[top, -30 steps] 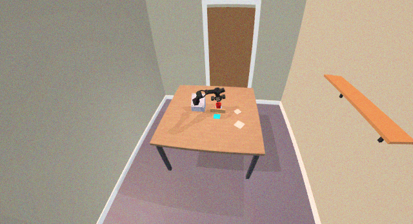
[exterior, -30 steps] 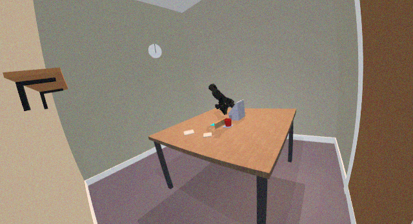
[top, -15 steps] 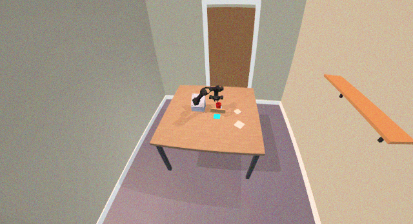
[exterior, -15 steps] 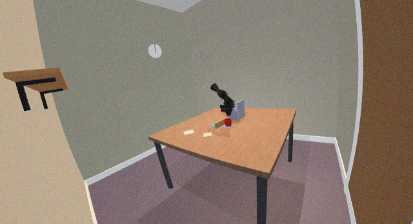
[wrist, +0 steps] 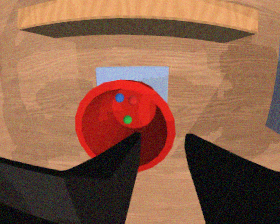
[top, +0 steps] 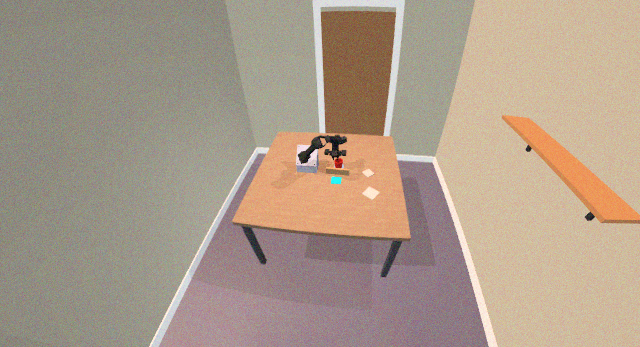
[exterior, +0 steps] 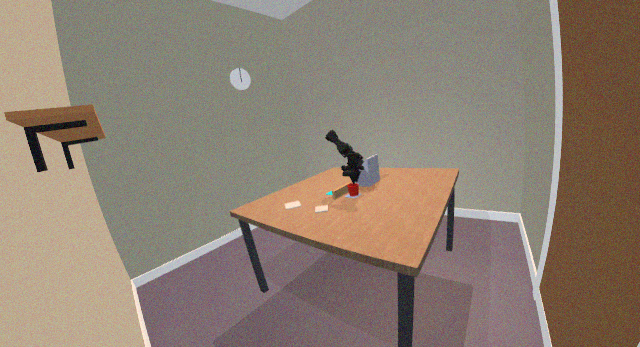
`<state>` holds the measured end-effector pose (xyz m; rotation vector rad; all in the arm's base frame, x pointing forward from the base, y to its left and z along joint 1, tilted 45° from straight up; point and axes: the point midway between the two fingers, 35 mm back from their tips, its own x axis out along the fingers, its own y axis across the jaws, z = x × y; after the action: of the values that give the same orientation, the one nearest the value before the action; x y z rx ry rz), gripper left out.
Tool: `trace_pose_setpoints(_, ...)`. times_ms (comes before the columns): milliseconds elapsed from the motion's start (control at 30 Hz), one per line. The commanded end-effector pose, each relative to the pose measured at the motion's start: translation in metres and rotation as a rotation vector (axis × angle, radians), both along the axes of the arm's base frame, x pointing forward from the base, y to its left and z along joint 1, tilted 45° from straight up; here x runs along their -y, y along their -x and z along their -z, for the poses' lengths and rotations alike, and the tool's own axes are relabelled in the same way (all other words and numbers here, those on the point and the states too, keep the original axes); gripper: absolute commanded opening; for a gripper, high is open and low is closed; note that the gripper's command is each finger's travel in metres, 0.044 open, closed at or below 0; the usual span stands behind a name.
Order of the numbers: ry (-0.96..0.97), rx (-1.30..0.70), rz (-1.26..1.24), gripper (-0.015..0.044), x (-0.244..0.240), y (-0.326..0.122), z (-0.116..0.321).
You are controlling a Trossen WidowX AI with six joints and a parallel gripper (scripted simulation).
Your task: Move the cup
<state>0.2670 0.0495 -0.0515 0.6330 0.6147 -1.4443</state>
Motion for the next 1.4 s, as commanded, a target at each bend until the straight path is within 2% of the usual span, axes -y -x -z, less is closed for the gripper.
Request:
trace_pose_setpoints(0, 0.009, -0.01, -0.002, 0.0148, 0.007, 0.002, 0.006)
trace_pose_setpoints(933, 0.013, -0.01, -0.002, 0.0148, 0.032, 0.003, 0.03)
trace_pose_setpoints(1033, 0.007, -0.004, 0.003, 0.0069, 0.031, 0.002, 0.029)
trace_pose_setpoints(1367, 0.007, -0.004, 0.003, 0.0002, 0.031, 0.002, 0.029)
